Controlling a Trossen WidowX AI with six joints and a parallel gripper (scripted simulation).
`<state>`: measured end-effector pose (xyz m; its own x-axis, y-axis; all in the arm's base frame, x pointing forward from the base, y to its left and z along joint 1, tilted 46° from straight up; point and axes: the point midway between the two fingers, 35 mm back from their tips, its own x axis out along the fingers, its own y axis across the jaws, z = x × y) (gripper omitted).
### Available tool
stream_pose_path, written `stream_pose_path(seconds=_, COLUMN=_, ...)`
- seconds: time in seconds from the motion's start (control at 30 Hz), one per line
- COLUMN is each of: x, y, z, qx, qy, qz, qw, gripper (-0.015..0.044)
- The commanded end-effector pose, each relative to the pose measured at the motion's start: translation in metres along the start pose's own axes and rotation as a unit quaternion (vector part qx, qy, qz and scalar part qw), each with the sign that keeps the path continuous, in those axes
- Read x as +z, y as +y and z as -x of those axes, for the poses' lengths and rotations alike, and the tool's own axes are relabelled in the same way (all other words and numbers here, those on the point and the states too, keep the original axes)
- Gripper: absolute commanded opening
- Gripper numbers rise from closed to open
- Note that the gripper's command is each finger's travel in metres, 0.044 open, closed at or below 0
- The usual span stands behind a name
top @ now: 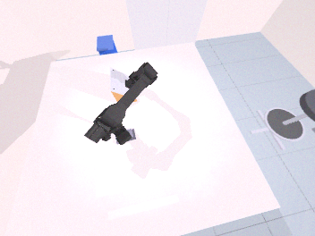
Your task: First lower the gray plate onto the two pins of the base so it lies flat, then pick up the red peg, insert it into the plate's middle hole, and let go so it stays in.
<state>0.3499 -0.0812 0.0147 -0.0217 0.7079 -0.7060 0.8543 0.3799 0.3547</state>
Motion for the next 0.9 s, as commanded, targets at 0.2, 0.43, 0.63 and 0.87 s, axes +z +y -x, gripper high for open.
stream_pose_path(seconds=0.2, x=0.001, y=-0.001, z=0.001, qx=-0.001, qy=-0.002, qz=0.002, qw=1.0, gripper=0.0)
stream_pose_path(seconds=0.43, x=0.0, y=0.0, z=0.0, qx=0.0, qy=0.0, qz=0.0, qw=1.0, gripper=0.0)
stream_pose_path(seconds=0.63, x=0.0, y=0.0, z=-0.001, qx=0.0, qy=0.0, qz=0.0, qw=1.0, gripper=0.0)
stream_pose_path(seconds=0.87, x=0.001, y=-0.001, z=-0.011, qx=-0.001, qy=-0.002, qz=0.001, qw=1.0, gripper=0.0)
